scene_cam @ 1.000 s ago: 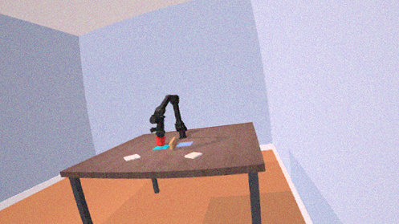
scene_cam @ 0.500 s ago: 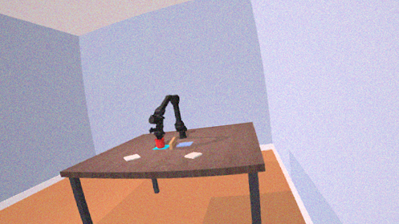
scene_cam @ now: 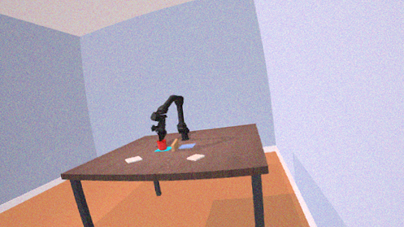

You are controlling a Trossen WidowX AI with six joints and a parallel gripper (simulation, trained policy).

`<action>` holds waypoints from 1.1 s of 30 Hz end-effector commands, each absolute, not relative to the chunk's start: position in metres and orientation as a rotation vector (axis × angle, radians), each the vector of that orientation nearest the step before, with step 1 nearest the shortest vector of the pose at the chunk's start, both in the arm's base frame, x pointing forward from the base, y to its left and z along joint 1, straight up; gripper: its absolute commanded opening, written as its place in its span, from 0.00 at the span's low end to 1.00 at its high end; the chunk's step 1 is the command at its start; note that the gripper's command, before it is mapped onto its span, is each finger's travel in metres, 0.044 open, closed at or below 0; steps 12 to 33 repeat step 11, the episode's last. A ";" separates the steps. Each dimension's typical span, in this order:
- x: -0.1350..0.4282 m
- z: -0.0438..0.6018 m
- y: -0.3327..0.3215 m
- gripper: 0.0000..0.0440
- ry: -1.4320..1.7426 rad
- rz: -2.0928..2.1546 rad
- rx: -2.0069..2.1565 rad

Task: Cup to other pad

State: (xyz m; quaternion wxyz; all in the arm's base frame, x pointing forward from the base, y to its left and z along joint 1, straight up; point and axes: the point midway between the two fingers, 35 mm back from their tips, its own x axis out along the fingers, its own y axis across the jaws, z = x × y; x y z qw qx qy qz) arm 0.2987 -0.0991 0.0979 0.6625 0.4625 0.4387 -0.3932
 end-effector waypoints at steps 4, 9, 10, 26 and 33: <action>0.294 0.121 -0.101 0.62 0.940 -0.855 1.063; 0.292 0.141 -0.105 0.72 0.894 -0.838 1.065; 0.292 0.145 -0.106 0.74 0.884 -0.835 1.064; 0.292 0.150 -0.107 0.77 0.874 -0.832 1.064; 0.292 0.150 -0.107 0.77 0.874 -0.832 1.064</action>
